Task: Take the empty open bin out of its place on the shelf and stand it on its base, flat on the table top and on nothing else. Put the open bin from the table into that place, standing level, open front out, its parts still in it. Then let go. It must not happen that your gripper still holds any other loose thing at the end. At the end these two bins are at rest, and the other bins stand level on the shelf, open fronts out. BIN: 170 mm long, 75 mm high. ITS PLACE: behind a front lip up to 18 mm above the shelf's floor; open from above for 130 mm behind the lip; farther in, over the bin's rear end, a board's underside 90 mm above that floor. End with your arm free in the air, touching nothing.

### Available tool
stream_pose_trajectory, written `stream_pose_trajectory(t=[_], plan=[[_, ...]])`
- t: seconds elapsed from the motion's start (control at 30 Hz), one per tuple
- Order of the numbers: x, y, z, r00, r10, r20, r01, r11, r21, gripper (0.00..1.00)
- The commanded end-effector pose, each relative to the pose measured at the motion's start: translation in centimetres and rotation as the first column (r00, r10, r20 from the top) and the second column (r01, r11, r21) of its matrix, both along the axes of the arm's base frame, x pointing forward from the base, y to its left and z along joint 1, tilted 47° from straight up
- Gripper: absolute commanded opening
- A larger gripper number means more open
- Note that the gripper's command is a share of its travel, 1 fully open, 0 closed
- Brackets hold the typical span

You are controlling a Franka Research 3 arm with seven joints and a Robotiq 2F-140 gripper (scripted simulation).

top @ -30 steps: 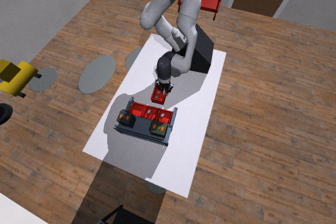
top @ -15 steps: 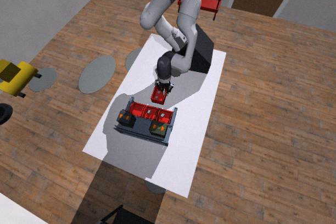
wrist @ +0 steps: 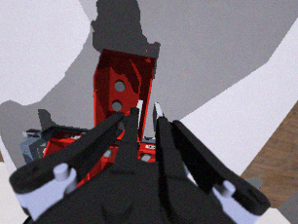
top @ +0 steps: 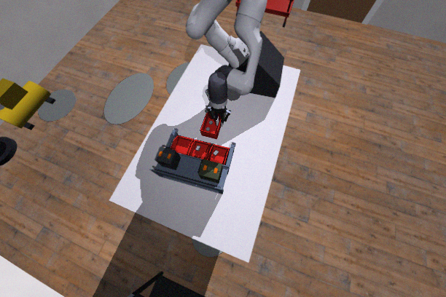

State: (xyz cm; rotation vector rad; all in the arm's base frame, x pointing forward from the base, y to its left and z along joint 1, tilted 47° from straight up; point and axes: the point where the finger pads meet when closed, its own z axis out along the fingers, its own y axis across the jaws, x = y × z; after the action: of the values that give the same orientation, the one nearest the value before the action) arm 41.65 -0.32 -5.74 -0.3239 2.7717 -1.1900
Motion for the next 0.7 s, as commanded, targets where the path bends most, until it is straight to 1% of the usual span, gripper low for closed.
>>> stream_pose_trajectory(t=[0.0,0.67], plan=[[-0.3,0.2,0.3,1.000,-0.010,0.000,0.010,1.000,-0.001,0.15],[-0.9,2.4,2.5,1.000,-0.010,0.000,0.010,1.000,-0.001,0.15]])
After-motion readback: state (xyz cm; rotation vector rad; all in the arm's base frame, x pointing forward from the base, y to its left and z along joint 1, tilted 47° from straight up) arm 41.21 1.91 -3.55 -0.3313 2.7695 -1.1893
